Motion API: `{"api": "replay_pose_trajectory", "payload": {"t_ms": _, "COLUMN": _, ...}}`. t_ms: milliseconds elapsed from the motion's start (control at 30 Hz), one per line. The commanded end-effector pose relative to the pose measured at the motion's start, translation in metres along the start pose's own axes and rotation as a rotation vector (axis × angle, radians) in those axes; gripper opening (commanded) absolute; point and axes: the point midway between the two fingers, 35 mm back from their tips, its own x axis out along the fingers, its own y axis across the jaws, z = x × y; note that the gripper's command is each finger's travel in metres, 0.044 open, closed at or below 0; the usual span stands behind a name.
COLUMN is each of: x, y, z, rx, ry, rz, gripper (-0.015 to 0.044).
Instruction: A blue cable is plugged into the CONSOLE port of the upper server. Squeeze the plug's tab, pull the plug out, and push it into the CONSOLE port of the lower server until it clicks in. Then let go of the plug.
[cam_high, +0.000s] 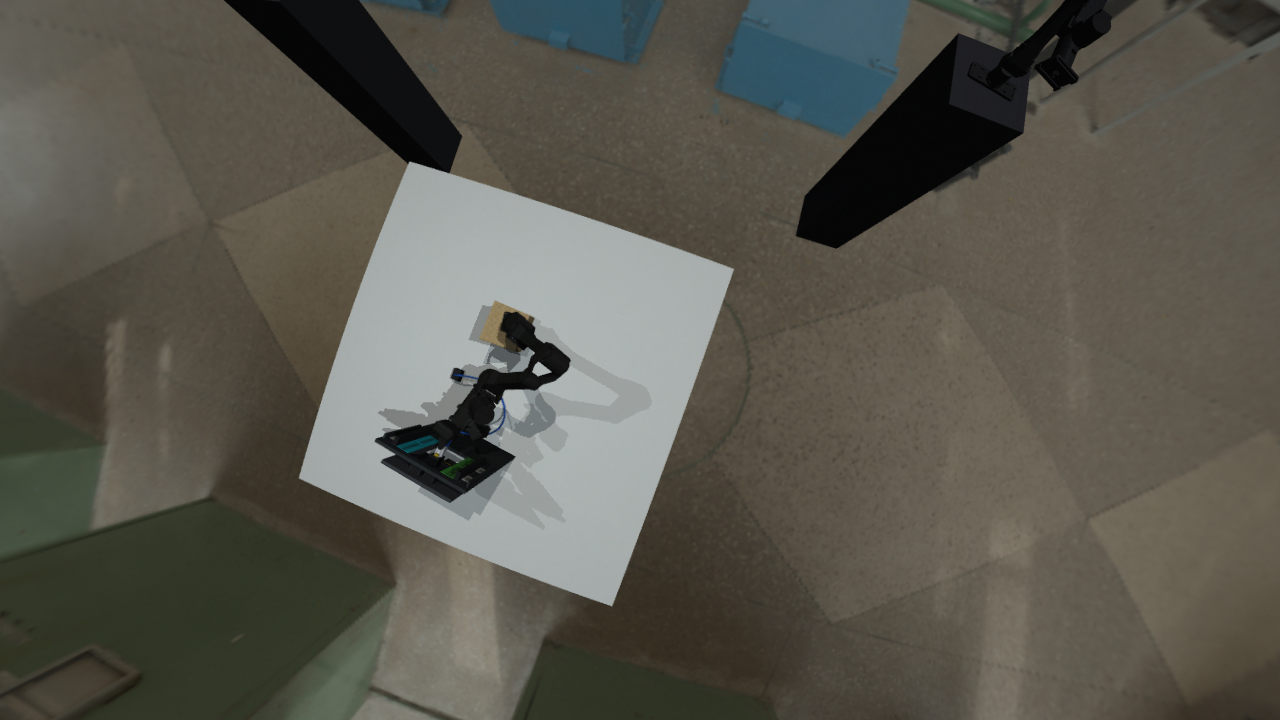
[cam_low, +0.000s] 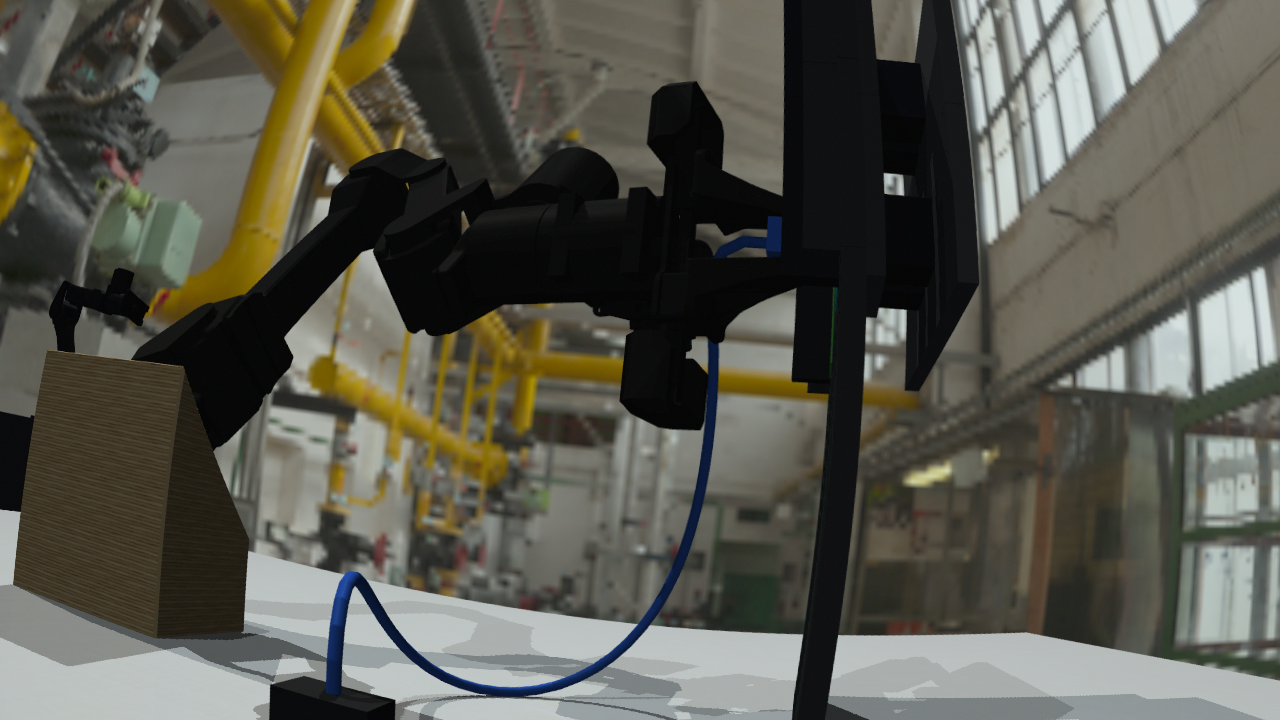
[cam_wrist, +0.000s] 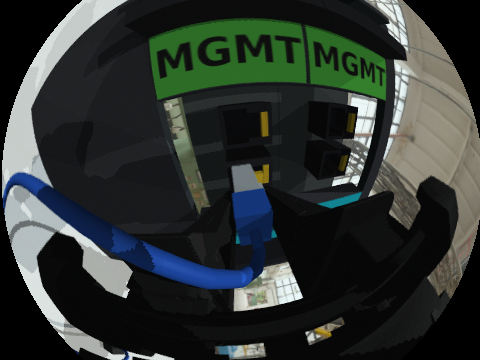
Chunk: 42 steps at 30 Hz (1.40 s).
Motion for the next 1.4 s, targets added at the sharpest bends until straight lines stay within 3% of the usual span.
{"api": "replay_pose_trajectory", "payload": {"t_ms": 0, "x": 0.0017, "y": -0.0031, "z": 0.0011, "rx": 0.006, "ry": 0.000, "rz": -0.013, "gripper": 0.0000}}
{"api": "replay_pose_trajectory", "payload": {"t_ms": 1367, "x": 0.0077, "y": -0.0031, "z": 0.0022, "rx": 0.007, "ry": 0.000, "rz": -0.015, "gripper": 0.0000}}
